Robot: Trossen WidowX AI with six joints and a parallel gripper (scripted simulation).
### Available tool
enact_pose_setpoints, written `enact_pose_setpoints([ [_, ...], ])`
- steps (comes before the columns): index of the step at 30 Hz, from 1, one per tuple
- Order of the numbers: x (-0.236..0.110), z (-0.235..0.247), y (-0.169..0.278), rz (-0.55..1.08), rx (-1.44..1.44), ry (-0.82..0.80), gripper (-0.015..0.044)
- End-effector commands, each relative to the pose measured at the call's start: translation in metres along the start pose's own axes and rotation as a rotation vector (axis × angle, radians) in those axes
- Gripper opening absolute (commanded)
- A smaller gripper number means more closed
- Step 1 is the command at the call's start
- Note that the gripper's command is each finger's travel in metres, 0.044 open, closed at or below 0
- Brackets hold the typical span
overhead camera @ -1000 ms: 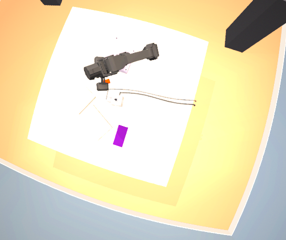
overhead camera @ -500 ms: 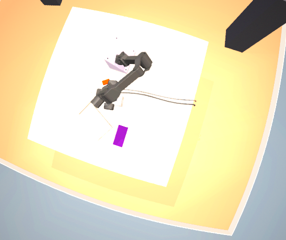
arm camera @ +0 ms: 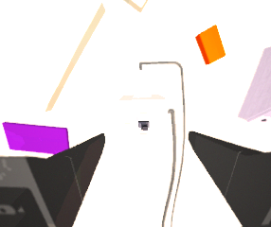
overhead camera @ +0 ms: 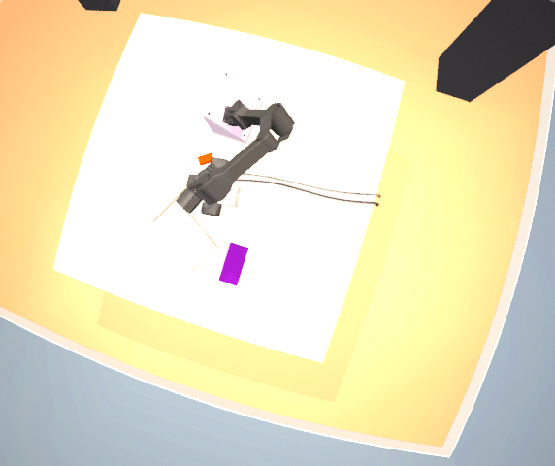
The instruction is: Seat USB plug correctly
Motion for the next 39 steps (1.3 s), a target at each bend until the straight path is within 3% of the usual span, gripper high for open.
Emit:
enact_pose_setpoints([
  [1,0.005,0.0,0.001,0.005,0.003,0.001,0.044],
  [29,0.028,0.0,0.001,0.006,0.003,0.001,0.044],
  [39,0.027,0.0,0.0,0.002,0.001,0.002,0.0177],
])
Point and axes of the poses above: the point midway between the two fingers, 35 mm back from their tips, its own x axis out along the fingers, its own z axis across the jaws, y = z × x, the point moved 2 cm from there along -x, back along the fingers, and after that the axes turned 13 degrees about x, right-handed, at the moved point
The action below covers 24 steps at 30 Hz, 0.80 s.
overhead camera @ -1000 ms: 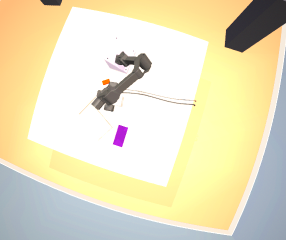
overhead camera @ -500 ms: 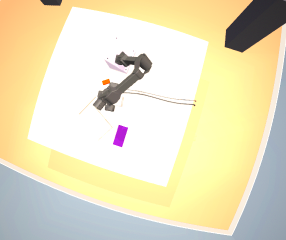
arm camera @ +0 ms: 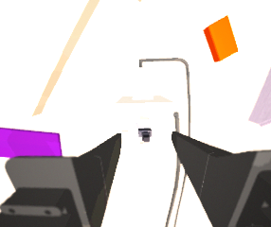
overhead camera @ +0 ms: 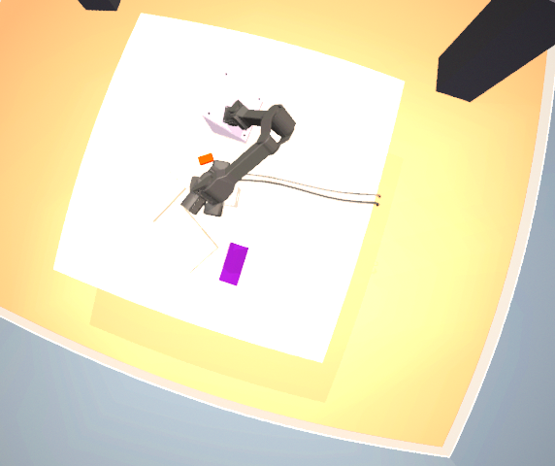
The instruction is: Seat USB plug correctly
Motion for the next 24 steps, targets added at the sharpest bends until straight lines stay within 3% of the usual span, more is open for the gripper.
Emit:
enact_pose_setpoints([
  [1,-0.0003,0.0001,0.0,0.0,0.0,-0.001,0.0151],
  [7,-0.0003,0.0001,0.0,0.0,0.0,-0.001,0.0],
  [24,-0.0003,0.0001,0.0,0.0,0.0,-0.001,0.0],
])
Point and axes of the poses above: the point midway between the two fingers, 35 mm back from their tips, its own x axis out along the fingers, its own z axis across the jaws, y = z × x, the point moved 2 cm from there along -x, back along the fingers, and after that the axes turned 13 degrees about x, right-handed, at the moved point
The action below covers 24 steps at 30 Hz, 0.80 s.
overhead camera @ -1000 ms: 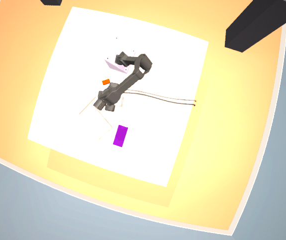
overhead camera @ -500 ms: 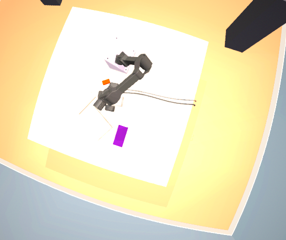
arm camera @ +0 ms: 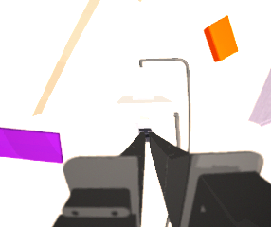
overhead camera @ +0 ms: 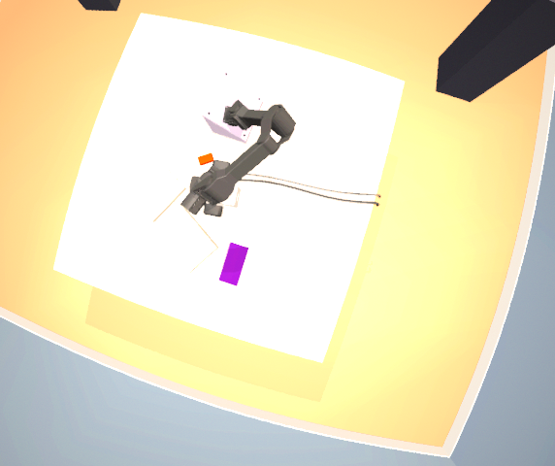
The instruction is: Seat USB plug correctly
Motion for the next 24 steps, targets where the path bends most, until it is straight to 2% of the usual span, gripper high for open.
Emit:
enact_pose_setpoints([
  [1,0.0,0.0,0.0,0.0,0.0,0.0,0.0],
  [24,-0.015,0.0,0.0,0.0,0.0,0.0,0.0],
])
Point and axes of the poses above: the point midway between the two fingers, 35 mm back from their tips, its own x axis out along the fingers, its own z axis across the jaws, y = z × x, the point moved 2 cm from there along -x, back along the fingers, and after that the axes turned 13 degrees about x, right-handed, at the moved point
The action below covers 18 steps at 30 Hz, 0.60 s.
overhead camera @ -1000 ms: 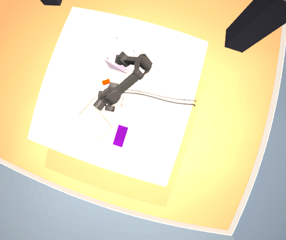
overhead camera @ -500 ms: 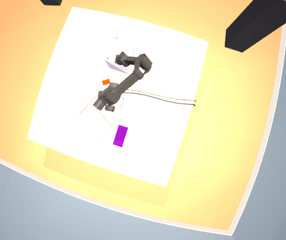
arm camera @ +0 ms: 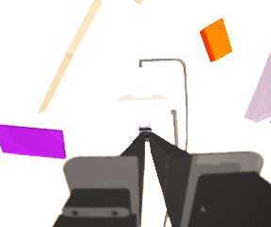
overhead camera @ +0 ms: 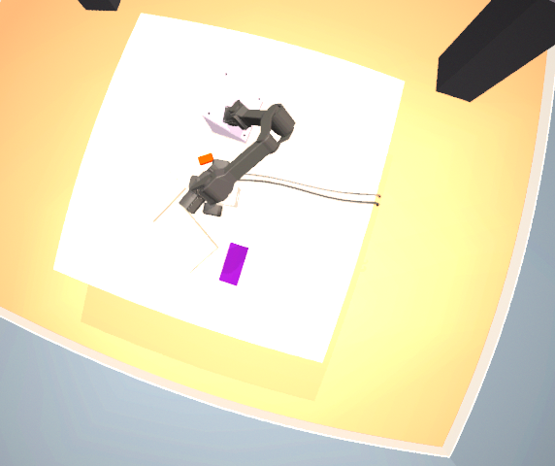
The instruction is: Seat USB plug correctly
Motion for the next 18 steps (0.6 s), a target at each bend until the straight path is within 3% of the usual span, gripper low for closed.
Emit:
enact_pose_setpoints([
  [1,-0.004,0.0,-0.001,-0.005,-0.001,-0.002,0.0],
  [18,-0.015,0.0,-0.001,-0.005,-0.001,-0.002,0.0],
])
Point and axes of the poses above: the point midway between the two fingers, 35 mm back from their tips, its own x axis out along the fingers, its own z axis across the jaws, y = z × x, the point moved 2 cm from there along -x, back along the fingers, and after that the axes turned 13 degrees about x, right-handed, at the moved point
